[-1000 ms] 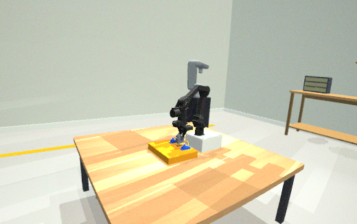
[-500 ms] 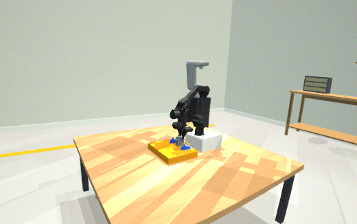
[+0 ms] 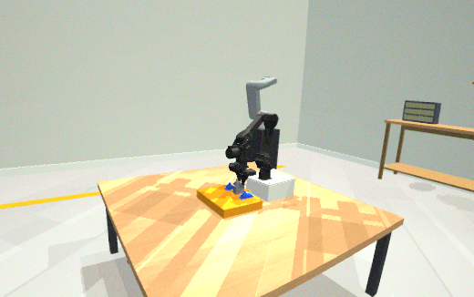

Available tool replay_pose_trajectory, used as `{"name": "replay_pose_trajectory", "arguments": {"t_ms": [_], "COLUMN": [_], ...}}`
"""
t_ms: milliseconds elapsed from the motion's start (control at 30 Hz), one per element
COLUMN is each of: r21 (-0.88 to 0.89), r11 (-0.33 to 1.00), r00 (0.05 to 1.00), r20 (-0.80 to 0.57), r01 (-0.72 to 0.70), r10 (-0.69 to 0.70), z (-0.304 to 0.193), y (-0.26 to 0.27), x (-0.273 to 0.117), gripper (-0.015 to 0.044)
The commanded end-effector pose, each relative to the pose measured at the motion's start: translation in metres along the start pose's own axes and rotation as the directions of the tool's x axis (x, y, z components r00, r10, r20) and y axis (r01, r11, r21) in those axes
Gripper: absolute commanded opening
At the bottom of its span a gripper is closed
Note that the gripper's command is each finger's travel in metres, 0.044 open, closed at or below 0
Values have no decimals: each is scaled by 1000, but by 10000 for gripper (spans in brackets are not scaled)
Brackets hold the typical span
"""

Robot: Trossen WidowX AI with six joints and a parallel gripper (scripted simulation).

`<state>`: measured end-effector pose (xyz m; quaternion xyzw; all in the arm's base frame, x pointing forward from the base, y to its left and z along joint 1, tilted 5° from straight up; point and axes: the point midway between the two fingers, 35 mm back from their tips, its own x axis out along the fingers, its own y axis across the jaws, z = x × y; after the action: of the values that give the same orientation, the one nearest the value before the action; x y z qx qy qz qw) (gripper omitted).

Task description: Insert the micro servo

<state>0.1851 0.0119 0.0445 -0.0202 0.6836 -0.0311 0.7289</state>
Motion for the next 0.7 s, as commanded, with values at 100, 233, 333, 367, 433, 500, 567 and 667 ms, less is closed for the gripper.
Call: {"name": "replay_pose_trajectory", "arguments": {"t_ms": [100, 233, 333, 367, 433, 500, 567, 667], "r21": [-4, -4, -4, -4, -4, -4, -4, -4], "r11": [1000, 1000, 1000, 1000, 1000, 1000, 1000, 1000], "r00": [1000, 1000, 1000, 1000, 1000, 1000, 1000, 1000], "r20": [-2, -2, -2, -2, -2, -2, -2, -2], "r01": [-1, -1, -1, -1, -1, -1, -1, -1], "r10": [1, 1, 1, 1, 1, 1, 1, 1], "z": [0, 0, 0, 0, 0, 0, 0, 0], "y": [0, 0, 0, 0, 0, 0, 0, 0], "x": [6, 9, 12, 12, 13, 15, 16, 18], "gripper": [0, 0, 0, 0, 0, 0, 0, 0]}}
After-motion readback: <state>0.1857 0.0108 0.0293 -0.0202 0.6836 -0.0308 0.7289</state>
